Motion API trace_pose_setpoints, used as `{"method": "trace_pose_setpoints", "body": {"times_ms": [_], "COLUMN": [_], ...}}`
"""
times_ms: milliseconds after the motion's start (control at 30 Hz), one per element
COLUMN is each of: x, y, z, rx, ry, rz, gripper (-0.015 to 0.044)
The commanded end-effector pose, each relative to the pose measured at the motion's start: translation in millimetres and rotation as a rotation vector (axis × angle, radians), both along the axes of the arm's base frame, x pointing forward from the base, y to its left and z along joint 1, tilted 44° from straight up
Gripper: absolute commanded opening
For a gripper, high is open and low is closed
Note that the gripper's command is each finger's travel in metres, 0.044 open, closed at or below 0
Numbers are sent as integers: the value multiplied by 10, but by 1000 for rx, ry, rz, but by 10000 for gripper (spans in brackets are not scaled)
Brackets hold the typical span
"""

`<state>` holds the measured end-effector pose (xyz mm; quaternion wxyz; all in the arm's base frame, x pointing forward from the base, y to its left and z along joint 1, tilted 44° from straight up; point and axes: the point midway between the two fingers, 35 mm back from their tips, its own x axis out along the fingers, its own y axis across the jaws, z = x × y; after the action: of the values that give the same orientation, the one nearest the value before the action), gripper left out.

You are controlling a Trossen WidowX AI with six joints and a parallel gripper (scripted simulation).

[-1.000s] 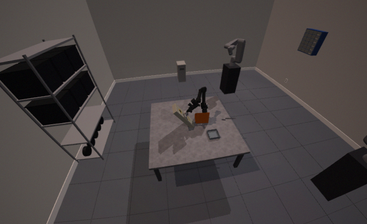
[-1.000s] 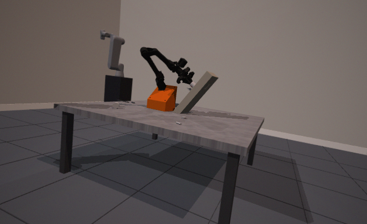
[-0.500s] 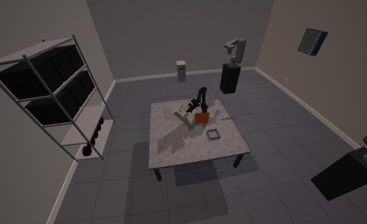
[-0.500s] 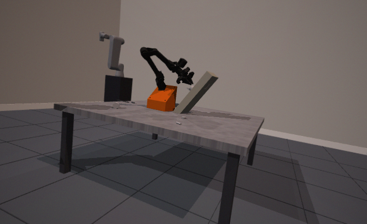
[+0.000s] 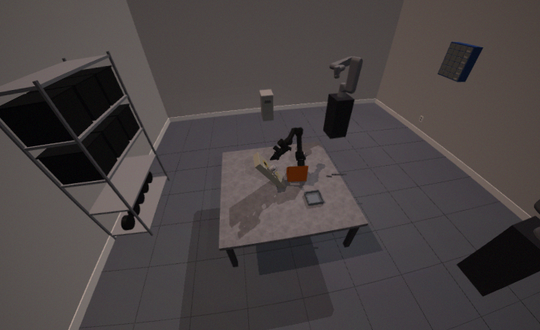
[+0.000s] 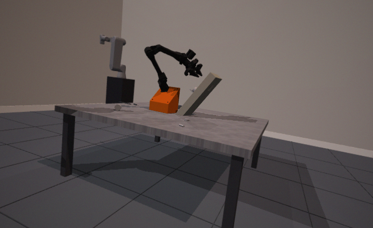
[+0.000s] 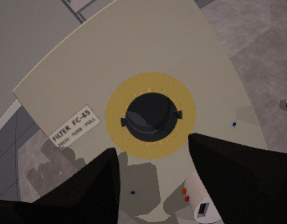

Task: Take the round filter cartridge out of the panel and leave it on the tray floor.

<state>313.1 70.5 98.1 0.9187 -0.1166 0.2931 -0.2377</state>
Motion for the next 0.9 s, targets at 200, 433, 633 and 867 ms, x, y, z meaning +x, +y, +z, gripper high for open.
{"method": "trace_pose_setpoints", "body": {"times_ms": [200,433,633,867], "x": [46,-361,-496,-464], "y": [353,-270,-406,-448], "z": [398,-299,-419,-472], "rx": [5,-206,-238,-237], "ry": [-10,470,583,583], "rz": [6,-2,-5,-5], "gripper": [394,305,305,305]}}
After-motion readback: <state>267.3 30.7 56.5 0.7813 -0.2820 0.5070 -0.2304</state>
